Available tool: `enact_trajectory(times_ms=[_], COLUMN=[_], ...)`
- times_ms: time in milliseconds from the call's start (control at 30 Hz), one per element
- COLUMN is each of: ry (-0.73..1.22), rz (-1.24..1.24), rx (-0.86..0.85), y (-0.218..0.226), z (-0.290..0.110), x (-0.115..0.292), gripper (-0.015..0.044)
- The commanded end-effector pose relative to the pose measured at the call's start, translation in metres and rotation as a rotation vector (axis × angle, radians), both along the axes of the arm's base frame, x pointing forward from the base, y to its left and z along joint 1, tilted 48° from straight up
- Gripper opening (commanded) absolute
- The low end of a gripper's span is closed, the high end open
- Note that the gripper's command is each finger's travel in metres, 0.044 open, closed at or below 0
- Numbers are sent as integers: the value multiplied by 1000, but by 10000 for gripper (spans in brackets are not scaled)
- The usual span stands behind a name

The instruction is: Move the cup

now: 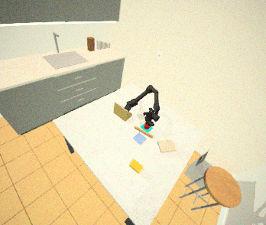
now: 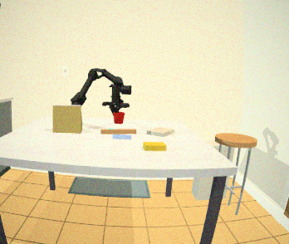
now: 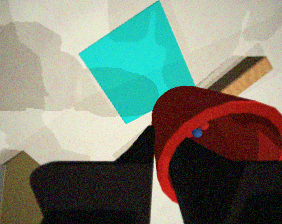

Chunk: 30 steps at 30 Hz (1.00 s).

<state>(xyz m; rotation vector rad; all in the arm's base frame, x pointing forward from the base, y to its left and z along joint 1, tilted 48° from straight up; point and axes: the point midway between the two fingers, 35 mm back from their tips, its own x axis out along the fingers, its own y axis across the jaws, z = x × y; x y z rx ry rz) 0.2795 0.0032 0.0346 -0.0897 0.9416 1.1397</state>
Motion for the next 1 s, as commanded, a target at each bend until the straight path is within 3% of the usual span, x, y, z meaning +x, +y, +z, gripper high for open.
enact_trajectory(times_ms=[0,967], ry=[10,11], rz=[0,0], rx=[8,11], y=[8,43], z=[6,36], x=[-4,-13], gripper=[0,0])
